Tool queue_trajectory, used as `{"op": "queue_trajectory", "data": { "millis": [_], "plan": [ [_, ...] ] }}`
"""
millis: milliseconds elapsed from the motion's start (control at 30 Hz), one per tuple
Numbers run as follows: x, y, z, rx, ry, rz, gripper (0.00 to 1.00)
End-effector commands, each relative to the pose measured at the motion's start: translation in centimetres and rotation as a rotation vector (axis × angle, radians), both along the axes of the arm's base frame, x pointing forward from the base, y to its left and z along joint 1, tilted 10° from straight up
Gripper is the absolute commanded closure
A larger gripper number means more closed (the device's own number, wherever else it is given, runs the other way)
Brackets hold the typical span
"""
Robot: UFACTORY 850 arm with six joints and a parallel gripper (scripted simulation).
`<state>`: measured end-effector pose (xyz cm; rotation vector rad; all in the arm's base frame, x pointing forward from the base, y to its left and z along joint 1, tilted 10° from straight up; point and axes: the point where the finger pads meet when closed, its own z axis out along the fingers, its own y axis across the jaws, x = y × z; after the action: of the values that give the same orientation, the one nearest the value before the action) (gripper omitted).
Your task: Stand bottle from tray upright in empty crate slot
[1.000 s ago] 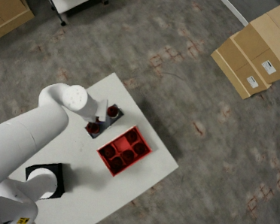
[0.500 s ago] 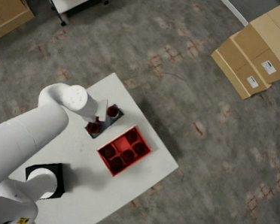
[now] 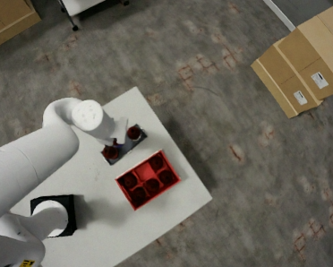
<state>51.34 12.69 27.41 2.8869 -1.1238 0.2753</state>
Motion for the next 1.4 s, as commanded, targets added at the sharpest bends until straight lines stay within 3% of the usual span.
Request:
{"op": "queue_trajectory", "data": {
  "millis": [0,1367],
  "plan": [
    [0.0,0.06,0.48,0.001,-0.002,0.0,1.0],
    [-0.08,-0.11,1.02,0.001,-0.002,0.0,1.0]
  ]
}}
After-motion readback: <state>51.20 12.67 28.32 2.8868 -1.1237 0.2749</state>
